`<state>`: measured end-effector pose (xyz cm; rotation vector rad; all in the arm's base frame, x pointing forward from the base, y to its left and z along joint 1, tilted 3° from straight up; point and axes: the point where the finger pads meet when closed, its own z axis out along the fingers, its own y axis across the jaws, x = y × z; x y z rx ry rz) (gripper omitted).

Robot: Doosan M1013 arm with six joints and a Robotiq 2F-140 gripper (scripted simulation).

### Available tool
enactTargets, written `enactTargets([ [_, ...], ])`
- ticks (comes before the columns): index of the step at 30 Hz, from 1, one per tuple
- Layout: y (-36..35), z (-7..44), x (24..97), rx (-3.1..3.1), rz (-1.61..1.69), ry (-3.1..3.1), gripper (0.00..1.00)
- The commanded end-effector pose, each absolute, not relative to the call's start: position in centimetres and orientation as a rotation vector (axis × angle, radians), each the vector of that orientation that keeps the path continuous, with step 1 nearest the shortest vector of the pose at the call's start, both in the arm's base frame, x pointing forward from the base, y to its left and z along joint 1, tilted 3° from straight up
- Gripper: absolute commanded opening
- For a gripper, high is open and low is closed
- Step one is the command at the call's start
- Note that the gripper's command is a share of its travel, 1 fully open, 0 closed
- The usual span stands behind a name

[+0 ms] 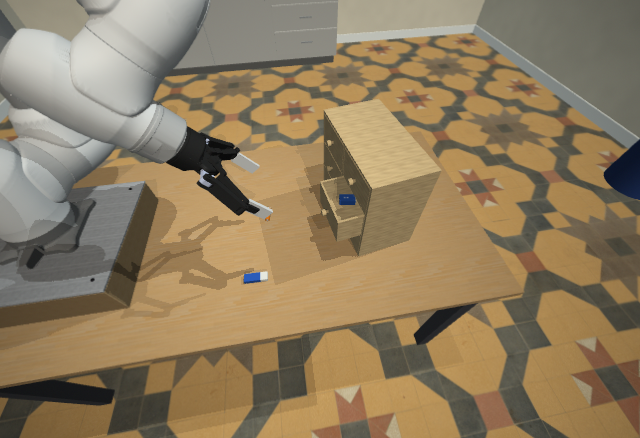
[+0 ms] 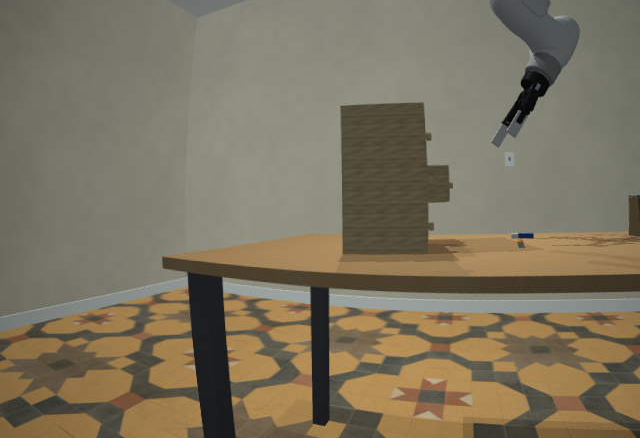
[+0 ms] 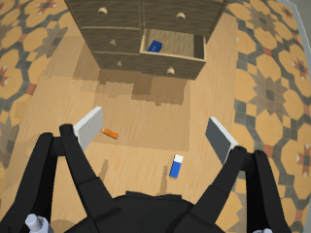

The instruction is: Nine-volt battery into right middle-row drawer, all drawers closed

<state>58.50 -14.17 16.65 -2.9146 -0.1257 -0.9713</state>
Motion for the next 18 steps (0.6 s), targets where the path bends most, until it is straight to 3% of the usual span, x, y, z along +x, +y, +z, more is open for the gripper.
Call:
enactTargets([
  [1,-13.9,16.8,58.6,-2.958,-0.837,-0.118,1.0],
  [18,-14.0,18.1,58.6,-3.08,-0.252,-0.135,1.0],
])
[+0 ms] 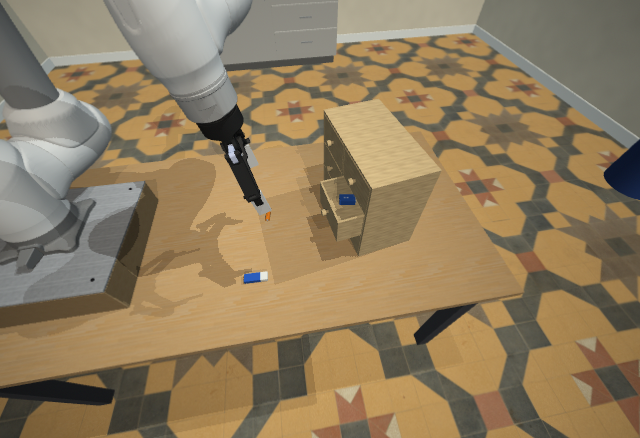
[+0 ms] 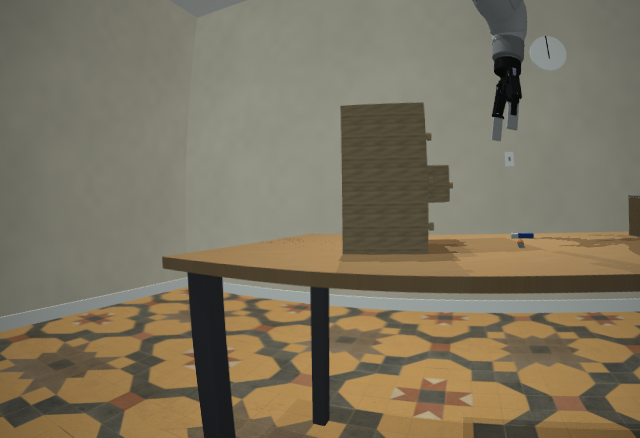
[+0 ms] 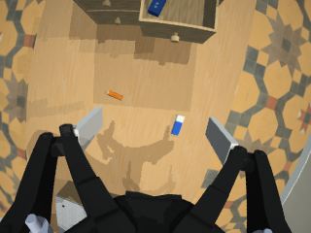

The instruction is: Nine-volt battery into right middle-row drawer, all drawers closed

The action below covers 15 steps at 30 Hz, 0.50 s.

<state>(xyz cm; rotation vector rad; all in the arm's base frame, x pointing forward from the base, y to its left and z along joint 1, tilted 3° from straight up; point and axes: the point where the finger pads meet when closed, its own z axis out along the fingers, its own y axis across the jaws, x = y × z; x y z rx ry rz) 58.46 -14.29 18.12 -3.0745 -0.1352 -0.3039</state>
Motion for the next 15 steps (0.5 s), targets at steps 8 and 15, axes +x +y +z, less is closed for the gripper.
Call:
enactTargets([
  [8,-14.02,18.44,58.56,-3.094,-0.077,-0.139,1.0],
  [15,-14.03,18.54,58.56,-3.096,-0.035,-0.14,1.0],
])
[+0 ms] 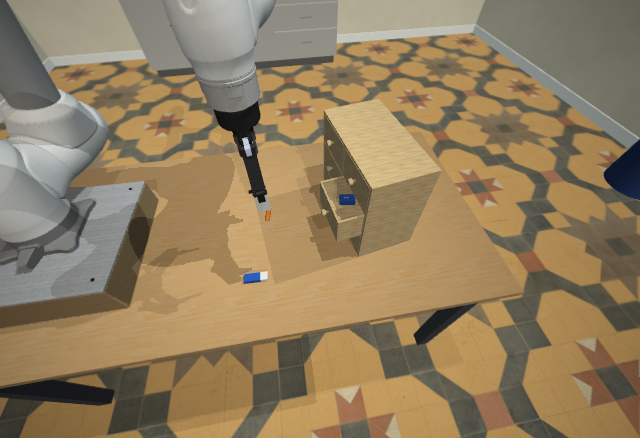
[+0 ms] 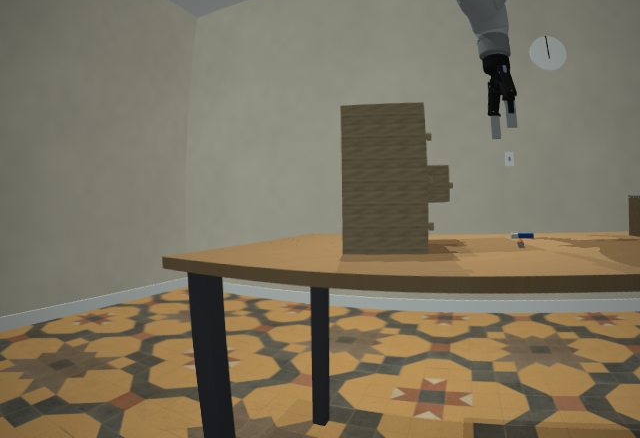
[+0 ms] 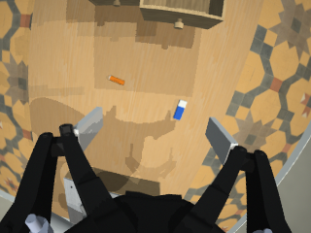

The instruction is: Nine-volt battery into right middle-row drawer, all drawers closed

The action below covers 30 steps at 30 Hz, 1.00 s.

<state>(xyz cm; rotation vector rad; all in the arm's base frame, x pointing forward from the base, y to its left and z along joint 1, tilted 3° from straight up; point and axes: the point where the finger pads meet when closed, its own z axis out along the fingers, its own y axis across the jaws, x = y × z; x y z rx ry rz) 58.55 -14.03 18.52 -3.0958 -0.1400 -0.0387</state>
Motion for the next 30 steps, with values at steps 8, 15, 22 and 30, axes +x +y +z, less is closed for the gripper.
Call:
enactTargets([
  [8,-14.0,18.5,58.6,-3.096,-0.033,-0.14,1.0],
  [15,-14.0,18.5,58.6,-3.096,-0.033,-0.14,1.0],
  [22,-15.8,18.1,55.0,-3.096,-0.033,-0.14,1.0],
  [30,-17.8,17.3,49.4,-3.096,-0.034,-0.14,1.0],
])
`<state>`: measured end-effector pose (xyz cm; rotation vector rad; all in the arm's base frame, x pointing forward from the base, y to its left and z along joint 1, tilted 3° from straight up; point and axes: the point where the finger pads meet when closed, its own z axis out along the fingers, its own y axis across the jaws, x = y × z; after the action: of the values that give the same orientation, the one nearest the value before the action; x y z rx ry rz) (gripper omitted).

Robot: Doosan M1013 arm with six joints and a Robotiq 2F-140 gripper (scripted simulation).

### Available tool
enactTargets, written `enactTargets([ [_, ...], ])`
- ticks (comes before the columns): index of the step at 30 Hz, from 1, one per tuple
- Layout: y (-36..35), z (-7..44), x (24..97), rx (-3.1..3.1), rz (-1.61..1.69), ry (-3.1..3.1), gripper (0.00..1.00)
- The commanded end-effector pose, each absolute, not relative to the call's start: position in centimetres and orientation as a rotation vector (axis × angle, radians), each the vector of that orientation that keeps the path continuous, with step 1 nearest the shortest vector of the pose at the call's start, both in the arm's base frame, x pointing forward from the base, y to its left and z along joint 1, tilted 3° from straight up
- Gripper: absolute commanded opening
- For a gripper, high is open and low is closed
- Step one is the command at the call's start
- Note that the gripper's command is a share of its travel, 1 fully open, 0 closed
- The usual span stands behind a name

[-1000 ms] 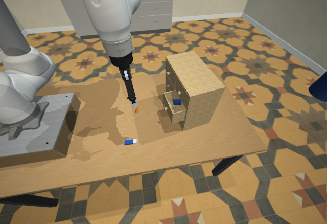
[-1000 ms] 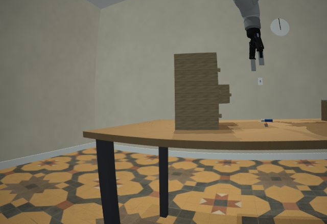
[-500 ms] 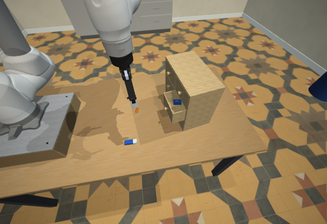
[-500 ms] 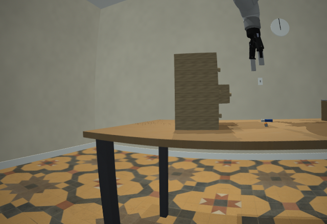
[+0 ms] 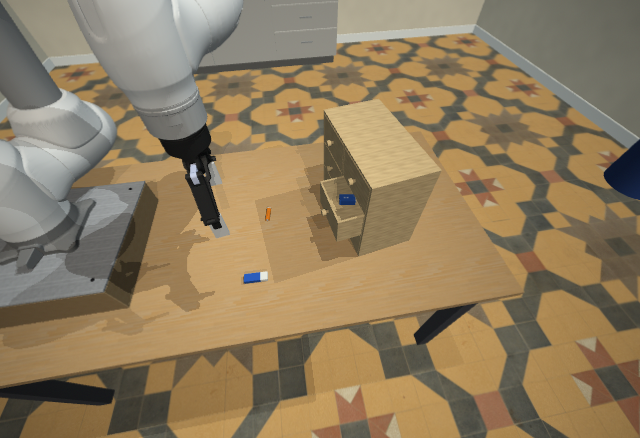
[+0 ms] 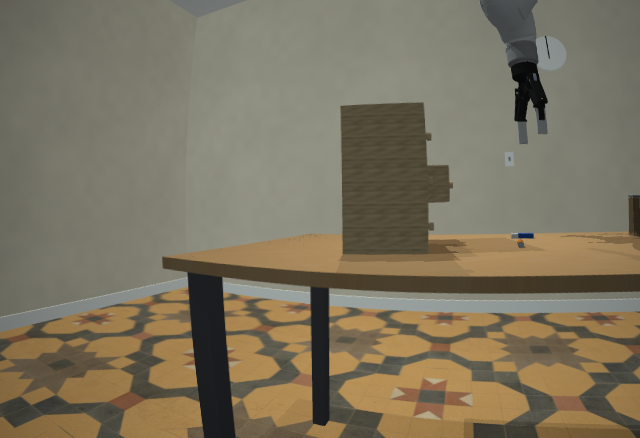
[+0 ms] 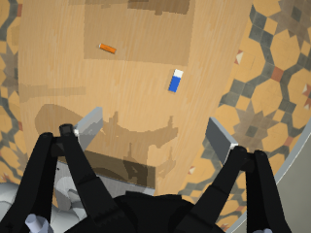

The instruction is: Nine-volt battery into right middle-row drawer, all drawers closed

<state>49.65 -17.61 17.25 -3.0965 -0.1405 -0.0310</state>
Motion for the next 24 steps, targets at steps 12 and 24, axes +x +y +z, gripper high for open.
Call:
enactTargets([
  [12,-17.7,16.9,49.8,-3.092,-0.105,-0.138,1.0],
  [24,-17.5,15.4,51.4,-3.06,-0.397,-0.131,1.0],
])
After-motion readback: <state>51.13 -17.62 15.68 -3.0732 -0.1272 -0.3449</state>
